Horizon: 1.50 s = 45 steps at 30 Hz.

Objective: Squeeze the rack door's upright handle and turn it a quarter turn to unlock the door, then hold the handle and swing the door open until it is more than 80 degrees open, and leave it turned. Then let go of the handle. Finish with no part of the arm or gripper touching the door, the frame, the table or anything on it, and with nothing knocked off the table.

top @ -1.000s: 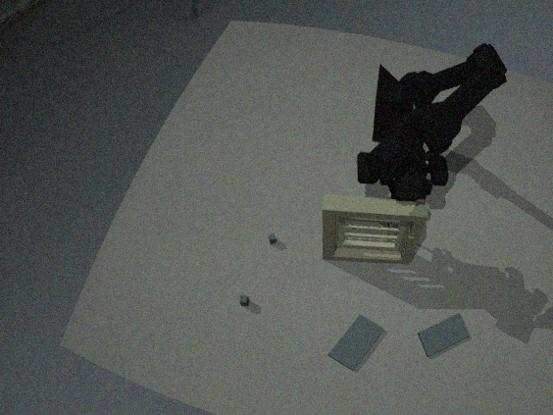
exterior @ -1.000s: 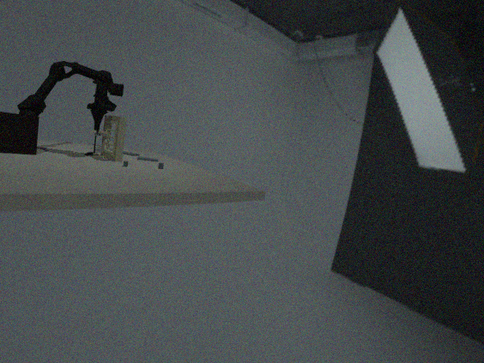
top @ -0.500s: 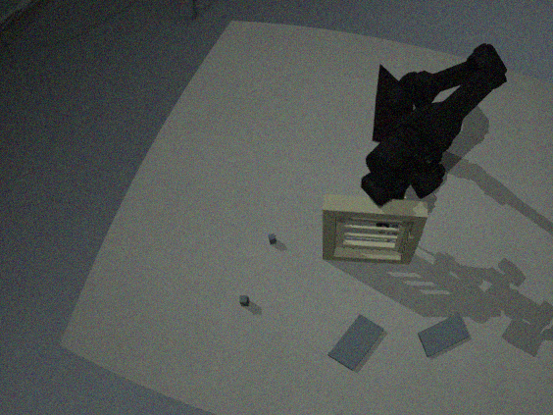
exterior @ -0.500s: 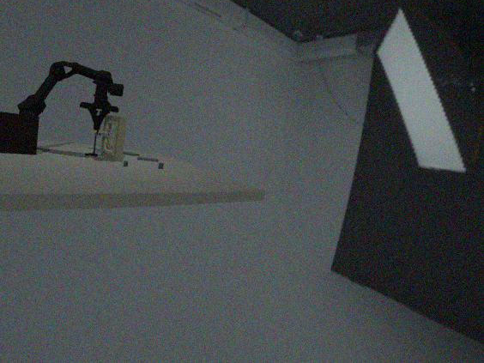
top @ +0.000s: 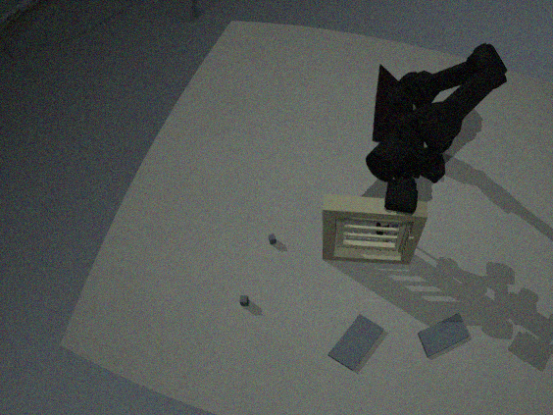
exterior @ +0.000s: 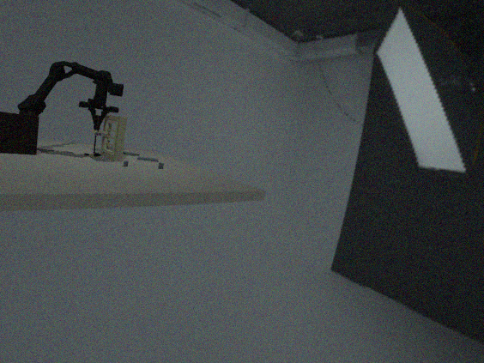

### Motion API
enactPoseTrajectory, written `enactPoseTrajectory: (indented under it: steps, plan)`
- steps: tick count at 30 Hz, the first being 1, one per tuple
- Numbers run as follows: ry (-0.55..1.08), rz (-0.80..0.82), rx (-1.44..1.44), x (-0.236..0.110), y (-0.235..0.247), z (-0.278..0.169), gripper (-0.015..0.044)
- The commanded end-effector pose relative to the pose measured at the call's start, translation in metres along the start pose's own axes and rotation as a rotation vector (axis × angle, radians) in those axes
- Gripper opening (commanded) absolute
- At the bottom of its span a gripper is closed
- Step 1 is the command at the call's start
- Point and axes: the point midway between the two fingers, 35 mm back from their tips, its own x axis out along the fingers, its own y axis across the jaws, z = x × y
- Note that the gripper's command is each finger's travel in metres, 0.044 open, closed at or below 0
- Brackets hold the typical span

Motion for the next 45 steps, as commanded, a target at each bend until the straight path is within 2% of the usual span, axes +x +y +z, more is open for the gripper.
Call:
enactPoseTrajectory:
  steps: [1, 6, 23, 33, 36, 45]
  plan:
    - [0.005, 0.0, -0.218, 0.0004, 0.0, -0.001, 0.0028]
    - [0.005, 0.001, -0.431, 0.0004, 0.0, -0.001, 0.0028]
    - [0.005, 0.001, -0.439, 0.0004, 0.0, -0.001, 0.0028]
    - [0.005, 0.001, -0.439, 0.0004, 0.0, -0.001, 0.029]
    - [0.006, 0.001, -0.406, 0.0004, -0.0001, -0.001, 0.03]
    - [0.01, -0.002, 0.029, 0.0005, -0.0001, -0.0019, 0.03]
